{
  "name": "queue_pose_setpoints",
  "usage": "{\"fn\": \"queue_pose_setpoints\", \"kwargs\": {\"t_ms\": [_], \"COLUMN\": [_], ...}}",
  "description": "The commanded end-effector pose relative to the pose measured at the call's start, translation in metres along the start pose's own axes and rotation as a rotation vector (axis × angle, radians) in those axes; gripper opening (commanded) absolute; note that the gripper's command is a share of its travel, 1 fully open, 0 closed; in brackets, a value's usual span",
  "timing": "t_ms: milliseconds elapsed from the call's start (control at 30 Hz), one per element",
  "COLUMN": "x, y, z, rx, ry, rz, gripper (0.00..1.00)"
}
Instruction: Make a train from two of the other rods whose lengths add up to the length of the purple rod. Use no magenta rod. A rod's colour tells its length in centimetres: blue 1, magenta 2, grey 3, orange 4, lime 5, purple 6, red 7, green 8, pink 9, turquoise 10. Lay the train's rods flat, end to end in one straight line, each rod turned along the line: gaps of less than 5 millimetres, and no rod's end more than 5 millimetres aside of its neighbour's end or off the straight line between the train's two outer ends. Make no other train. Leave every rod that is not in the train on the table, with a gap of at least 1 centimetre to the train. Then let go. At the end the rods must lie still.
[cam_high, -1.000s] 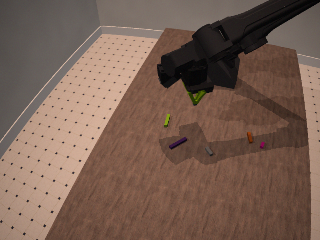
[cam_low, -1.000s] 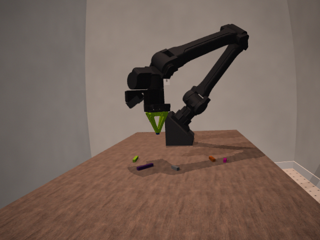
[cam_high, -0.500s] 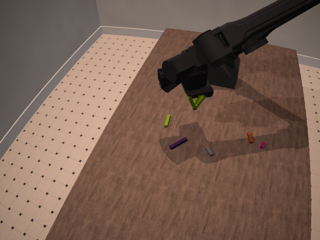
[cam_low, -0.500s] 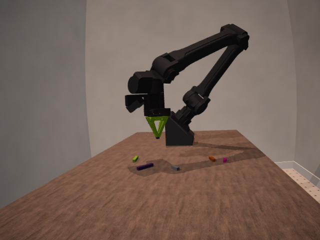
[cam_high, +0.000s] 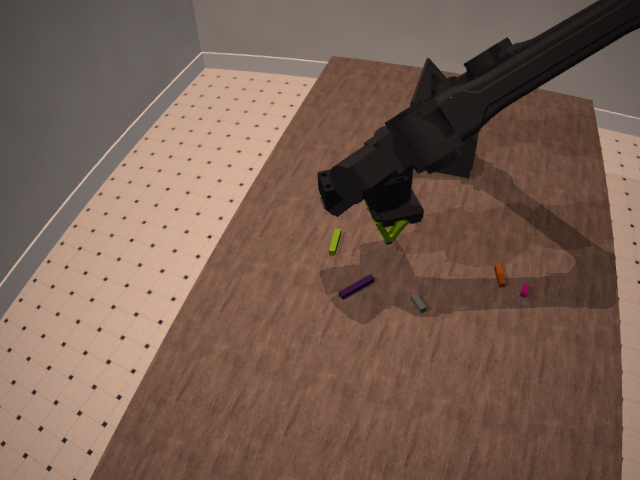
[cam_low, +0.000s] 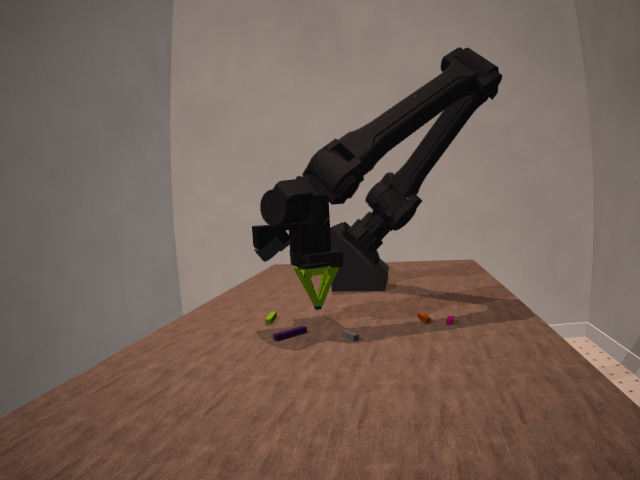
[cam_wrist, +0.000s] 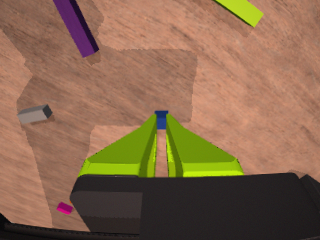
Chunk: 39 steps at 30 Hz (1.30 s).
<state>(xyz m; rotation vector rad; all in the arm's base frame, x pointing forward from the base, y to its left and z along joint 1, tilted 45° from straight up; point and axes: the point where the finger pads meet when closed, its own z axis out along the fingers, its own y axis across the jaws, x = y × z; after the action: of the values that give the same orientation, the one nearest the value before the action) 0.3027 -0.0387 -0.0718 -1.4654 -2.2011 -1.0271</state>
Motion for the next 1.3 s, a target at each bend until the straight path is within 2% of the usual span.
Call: {"fn": "queue_pose_setpoints", "kwargs": {"t_ms": [0,200,1267], "x": [-0.0007,-0.0007,-0.0007], "y": [0.0008,0.0005,0.0004], "z": [0.0122,0.0184,0.0185], "rx": [0.003,0.004,0.005], "ry": [-0.004,-0.004,-0.004], "rz": [0.019,0.019,0.019], "gripper": [0.05,0.05,0.05]}}
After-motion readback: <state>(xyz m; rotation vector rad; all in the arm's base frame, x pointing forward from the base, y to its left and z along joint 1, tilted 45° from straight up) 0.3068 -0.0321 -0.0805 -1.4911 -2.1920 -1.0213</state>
